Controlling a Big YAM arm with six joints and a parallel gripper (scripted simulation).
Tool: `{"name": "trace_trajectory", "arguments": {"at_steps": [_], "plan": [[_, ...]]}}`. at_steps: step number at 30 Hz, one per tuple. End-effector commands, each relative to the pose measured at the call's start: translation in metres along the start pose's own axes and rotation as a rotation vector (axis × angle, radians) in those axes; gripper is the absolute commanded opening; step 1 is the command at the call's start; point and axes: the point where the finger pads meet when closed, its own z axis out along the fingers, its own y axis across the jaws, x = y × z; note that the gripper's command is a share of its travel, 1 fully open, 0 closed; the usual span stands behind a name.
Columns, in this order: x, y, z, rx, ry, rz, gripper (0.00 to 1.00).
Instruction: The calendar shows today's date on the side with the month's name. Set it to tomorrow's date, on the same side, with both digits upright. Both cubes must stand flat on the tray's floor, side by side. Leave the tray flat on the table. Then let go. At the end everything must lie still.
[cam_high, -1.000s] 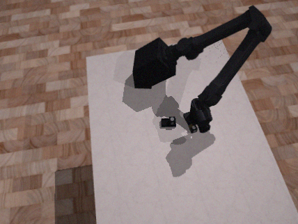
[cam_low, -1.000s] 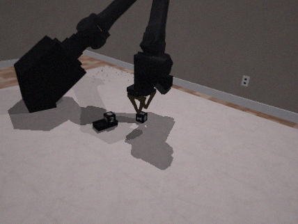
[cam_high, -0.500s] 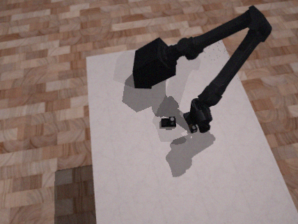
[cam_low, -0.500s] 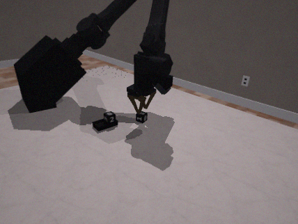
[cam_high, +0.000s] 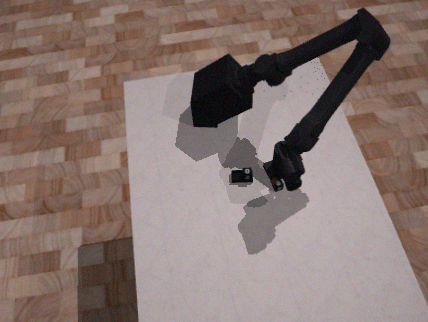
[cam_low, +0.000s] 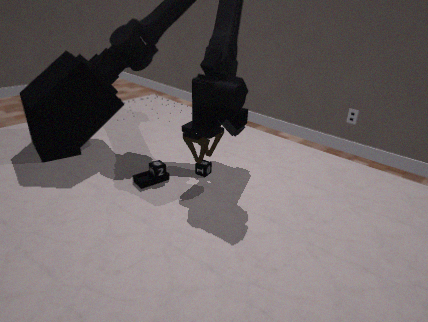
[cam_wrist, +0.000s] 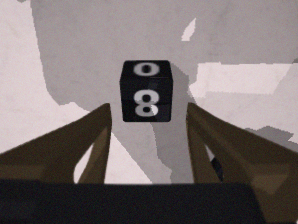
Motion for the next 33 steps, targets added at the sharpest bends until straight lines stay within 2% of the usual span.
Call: {"name": "trace_trajectory", "arguments": {"at_steps": [1,33], "plan": [[-0.0013,0.0067,0.0026,-0.001,0.001,-0.011,0.47],[-0.0030,0.0090,0.0010,-0.001,-0.004,-0.018,0.47]]}}
